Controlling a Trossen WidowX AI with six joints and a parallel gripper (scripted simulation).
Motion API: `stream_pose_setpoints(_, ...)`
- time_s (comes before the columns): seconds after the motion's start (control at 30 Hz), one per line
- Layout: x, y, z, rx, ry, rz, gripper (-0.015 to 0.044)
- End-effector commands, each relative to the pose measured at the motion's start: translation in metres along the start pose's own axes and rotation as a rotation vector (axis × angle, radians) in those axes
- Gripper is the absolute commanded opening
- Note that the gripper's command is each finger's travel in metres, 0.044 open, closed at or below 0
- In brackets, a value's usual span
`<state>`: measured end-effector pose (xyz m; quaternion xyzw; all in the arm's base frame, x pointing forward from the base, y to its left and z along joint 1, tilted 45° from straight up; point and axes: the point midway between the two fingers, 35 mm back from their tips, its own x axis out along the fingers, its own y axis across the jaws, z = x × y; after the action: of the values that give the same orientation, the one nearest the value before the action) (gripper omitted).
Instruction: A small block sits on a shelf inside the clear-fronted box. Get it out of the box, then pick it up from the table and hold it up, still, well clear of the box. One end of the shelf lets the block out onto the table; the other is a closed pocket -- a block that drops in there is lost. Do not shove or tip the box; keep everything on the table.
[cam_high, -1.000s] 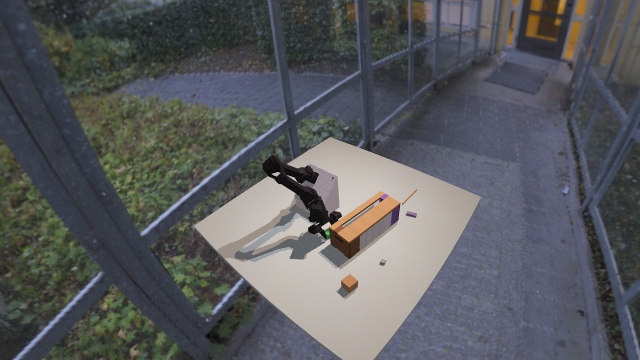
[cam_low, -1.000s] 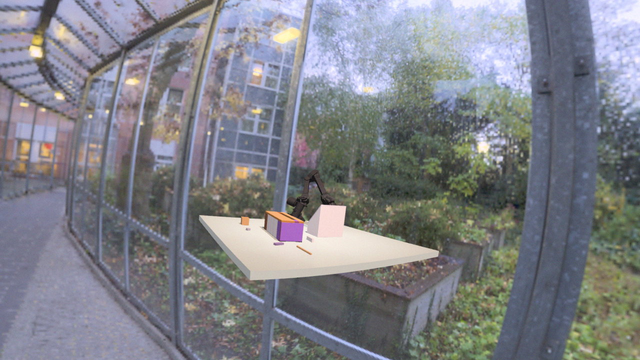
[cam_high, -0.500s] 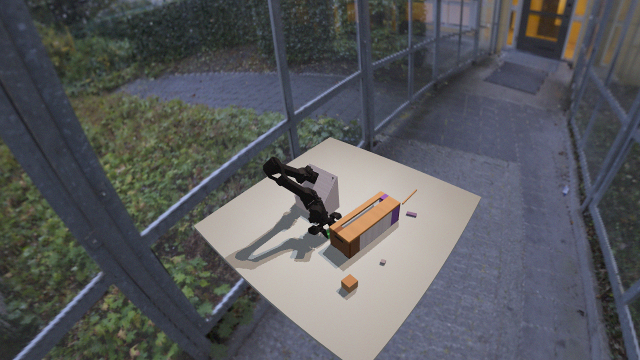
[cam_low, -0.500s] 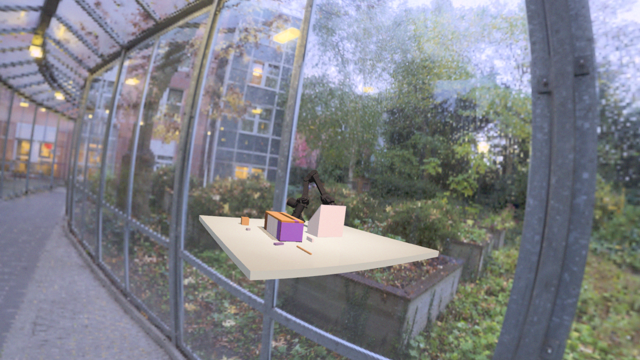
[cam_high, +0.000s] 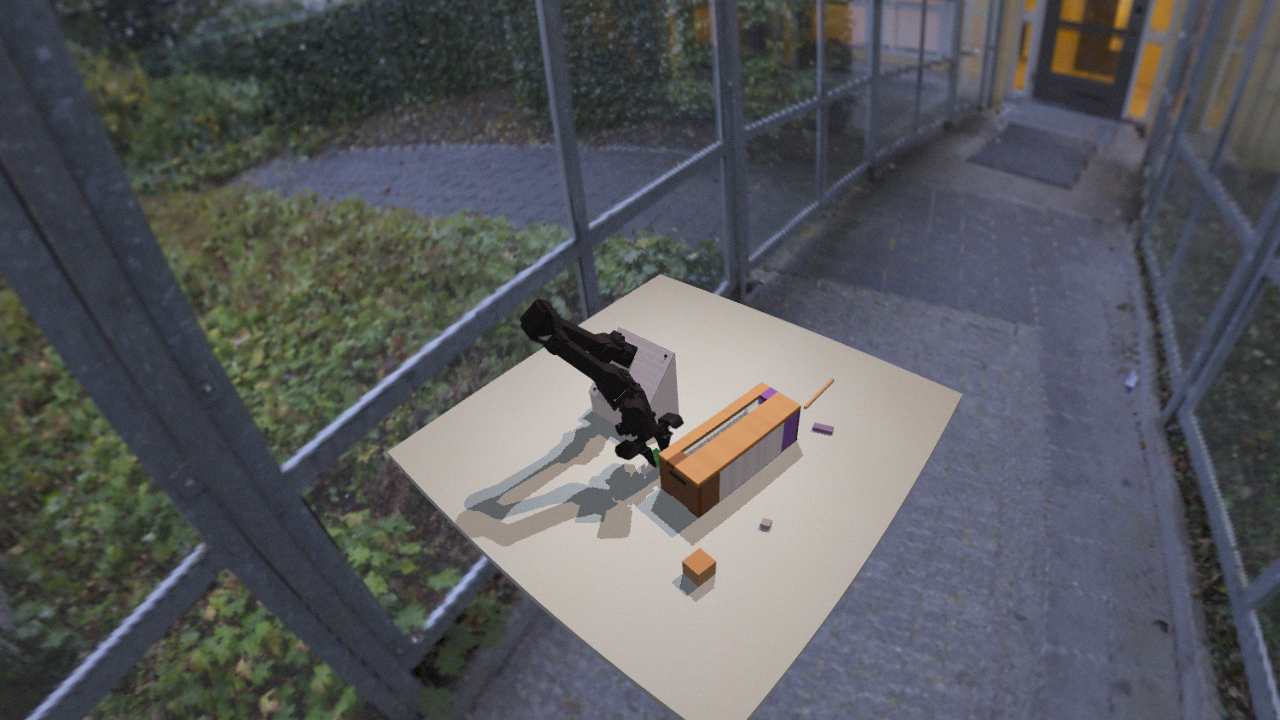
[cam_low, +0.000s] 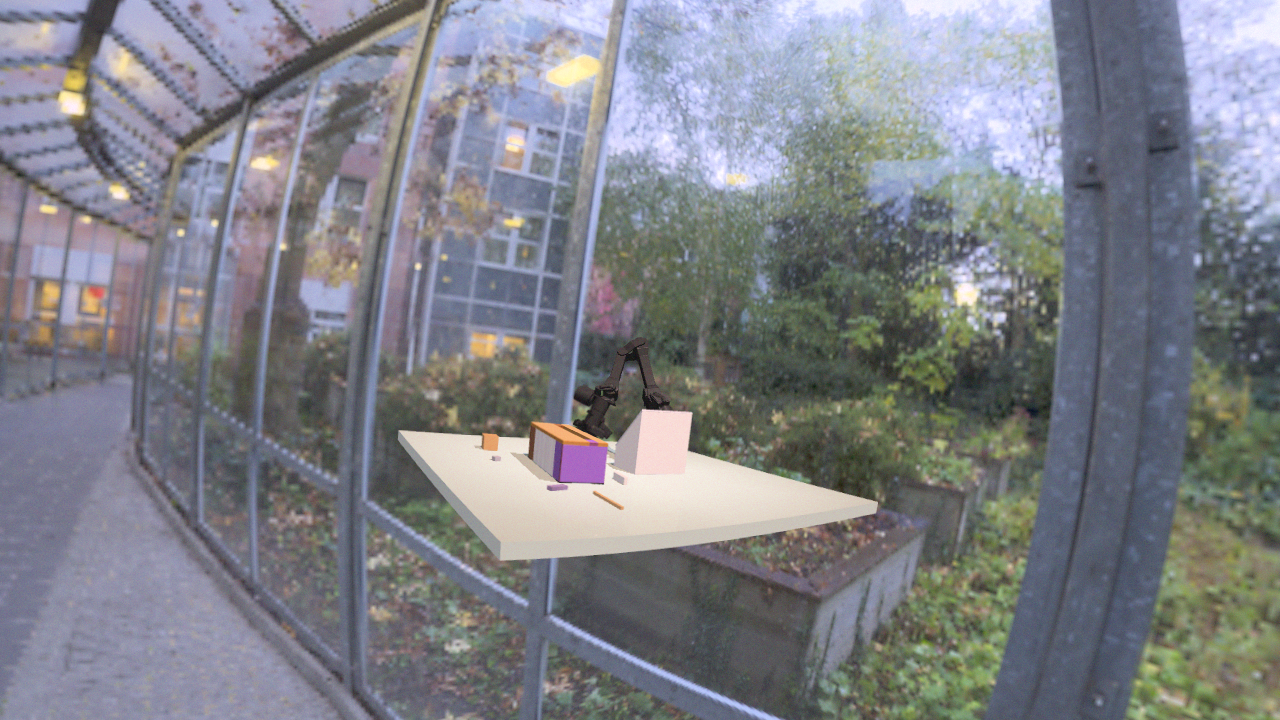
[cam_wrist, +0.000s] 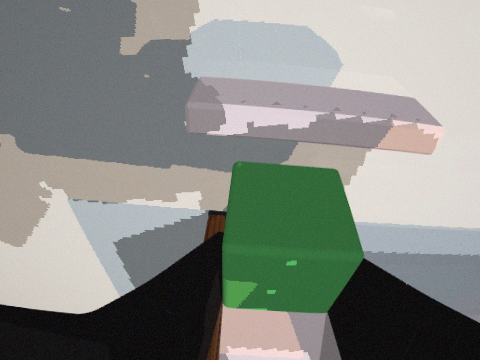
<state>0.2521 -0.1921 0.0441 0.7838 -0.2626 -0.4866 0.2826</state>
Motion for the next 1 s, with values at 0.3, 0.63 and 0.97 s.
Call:
stream_pose_setpoints(0.3,-0.023,0.001,-0.013,-0.065,0.017,0.004,0.0)
stream_pose_setpoints(0.63,-0.029,-0.003,-0.015,-0.41,0.012,0.005,0.0)
stream_pose_setpoints(0.97,-0.035,-0.008,-0.016,-0.797,0.002,0.008,0.0)
